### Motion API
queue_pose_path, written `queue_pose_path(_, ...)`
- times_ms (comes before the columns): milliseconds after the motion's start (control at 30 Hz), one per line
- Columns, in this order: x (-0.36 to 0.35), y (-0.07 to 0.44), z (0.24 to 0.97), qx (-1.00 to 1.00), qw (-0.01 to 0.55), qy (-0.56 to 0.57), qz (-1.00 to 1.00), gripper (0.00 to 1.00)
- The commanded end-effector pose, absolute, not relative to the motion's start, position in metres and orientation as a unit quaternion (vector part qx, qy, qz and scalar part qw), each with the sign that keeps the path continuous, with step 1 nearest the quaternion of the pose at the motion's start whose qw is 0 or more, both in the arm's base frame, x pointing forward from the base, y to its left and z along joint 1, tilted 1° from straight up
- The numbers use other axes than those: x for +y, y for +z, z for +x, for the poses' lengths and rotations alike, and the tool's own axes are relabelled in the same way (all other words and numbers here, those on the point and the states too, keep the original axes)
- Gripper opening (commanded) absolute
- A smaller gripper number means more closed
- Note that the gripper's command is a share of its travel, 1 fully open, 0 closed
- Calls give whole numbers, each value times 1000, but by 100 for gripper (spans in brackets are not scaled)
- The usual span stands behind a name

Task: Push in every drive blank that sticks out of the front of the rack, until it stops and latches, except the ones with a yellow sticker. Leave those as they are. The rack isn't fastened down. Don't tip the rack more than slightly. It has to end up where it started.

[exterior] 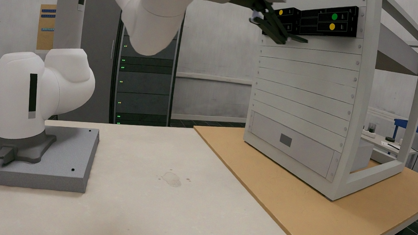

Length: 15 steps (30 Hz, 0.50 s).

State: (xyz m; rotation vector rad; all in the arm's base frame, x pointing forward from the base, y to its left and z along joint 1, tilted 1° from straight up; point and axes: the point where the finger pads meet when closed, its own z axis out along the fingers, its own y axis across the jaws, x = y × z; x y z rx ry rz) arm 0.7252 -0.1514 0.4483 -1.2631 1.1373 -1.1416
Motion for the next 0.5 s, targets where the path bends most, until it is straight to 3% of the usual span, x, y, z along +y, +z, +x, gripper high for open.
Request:
queue_pose_path(0, -157, 448, 736, 474, 520, -477, -527, 100)
queue_pose_path(467, -166, 447, 753, 474, 520, -477, -527, 100)
